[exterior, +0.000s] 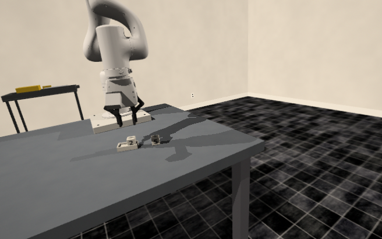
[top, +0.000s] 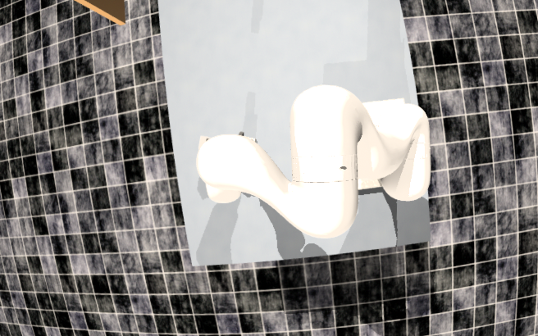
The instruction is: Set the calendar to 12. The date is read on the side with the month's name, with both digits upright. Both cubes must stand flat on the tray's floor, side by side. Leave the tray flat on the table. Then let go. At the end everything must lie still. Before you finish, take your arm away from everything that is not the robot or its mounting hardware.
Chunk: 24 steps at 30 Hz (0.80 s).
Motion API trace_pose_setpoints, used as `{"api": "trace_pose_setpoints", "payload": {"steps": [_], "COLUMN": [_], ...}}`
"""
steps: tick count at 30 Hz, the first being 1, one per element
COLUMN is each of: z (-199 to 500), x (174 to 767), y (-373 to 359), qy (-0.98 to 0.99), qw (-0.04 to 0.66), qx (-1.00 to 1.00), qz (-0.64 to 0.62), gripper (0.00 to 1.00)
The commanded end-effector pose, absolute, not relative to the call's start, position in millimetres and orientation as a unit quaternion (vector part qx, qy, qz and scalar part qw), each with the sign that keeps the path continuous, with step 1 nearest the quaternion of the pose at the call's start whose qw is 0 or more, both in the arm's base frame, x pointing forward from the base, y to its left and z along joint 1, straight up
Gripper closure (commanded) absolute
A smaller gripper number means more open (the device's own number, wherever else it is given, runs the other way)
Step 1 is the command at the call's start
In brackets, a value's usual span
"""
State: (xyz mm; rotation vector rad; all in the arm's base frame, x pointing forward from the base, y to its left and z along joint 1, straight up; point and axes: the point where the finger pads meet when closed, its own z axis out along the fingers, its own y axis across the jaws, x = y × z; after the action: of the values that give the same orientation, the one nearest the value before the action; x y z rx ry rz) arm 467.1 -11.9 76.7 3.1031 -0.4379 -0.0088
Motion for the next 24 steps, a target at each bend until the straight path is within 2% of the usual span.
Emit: {"api": "trace_pose_setpoints", "payload": {"steps": [1, 24], "z": [75.8, 44.4], "x": [468.1, 467.9], "y": [-11.9, -11.7], "qy": [-0.140, -0.140], "qw": [0.004, 0.004], "qx": [0.990, 0.990], "qz": [-0.002, -0.002], "gripper": [0.53, 0.53]}}
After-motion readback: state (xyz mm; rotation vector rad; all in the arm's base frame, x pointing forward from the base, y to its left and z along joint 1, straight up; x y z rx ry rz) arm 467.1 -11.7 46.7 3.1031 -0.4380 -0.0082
